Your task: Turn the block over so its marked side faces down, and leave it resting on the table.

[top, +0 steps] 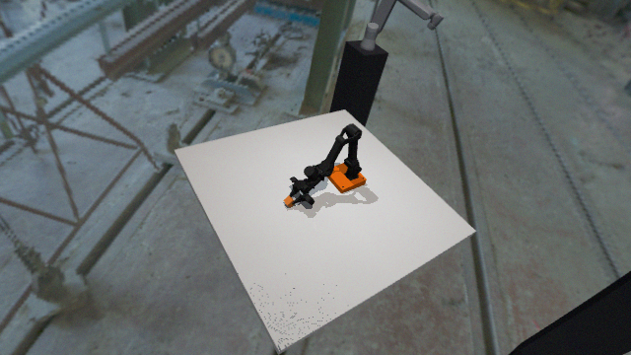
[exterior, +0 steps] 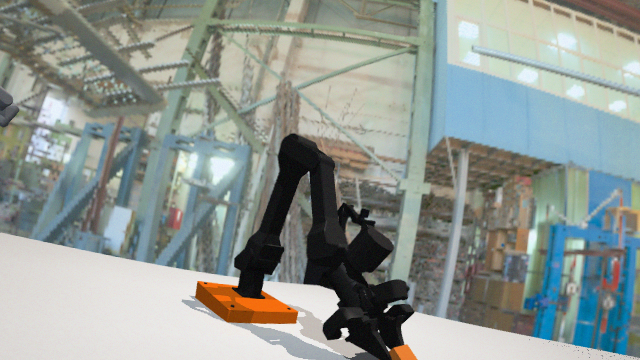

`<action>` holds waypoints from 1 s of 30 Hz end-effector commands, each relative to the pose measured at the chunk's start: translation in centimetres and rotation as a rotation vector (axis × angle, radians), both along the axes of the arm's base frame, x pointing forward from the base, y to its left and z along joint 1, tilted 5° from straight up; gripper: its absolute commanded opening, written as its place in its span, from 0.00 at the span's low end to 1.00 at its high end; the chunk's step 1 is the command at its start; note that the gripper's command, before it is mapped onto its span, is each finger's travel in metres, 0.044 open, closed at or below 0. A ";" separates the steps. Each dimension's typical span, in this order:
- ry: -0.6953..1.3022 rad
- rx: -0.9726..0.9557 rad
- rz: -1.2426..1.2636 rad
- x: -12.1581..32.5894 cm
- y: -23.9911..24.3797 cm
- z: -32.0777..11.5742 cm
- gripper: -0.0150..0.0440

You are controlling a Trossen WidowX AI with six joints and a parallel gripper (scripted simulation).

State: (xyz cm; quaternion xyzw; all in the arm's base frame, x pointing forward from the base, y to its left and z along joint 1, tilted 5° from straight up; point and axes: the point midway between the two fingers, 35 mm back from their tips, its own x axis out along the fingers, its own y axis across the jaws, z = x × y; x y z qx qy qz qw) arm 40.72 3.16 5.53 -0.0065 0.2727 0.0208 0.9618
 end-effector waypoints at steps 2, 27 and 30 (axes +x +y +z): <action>-0.064 -0.003 -0.002 -0.8 -0.2 -0.7 0.25; -0.163 0.002 -0.003 -1.6 -0.2 -0.2 0.30; -0.163 0.002 -0.003 -1.6 -0.2 -0.2 0.43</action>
